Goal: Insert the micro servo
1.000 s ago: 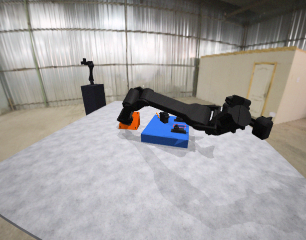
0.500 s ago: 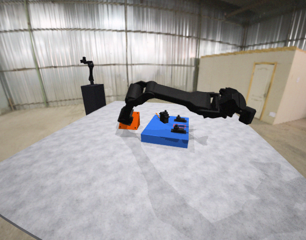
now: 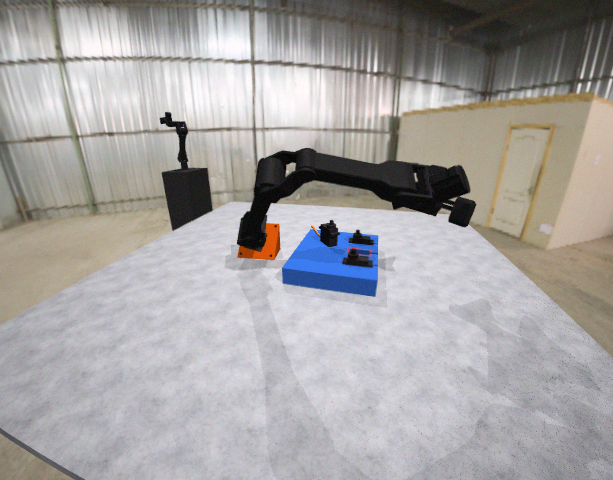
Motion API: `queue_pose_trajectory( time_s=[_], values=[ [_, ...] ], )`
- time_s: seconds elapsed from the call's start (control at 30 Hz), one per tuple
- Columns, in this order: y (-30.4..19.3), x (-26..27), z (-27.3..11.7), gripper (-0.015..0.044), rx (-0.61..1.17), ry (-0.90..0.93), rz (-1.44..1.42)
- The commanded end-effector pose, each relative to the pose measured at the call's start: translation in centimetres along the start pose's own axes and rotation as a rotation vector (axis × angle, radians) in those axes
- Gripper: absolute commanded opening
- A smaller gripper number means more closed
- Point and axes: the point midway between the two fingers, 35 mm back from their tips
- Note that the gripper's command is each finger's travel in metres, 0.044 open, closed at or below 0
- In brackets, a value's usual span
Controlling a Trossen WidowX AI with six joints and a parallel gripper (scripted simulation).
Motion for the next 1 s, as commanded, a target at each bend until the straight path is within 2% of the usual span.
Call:
queue_pose_trajectory(
  time_s=[0.0, 0.47, 0.97],
  values=[
    [-0.9, 3.0, 0.8, 0.044, 0.092, 0.061, -0.038],
    [-3.7, 12.2, 1.0, 0.044, 0.374, 0.245, -0.191],
    [-7.2, 20.1, -1.7, 0.044, 0.672, 0.428, -0.468]
  ],
)
Point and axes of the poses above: the point midway between the two fingers, 35 mm back from their tips, its own z axis out along the fingers, its own x axis across the jaws, y = z × x, and after that the axes turned 6 degrees about z, right-handed
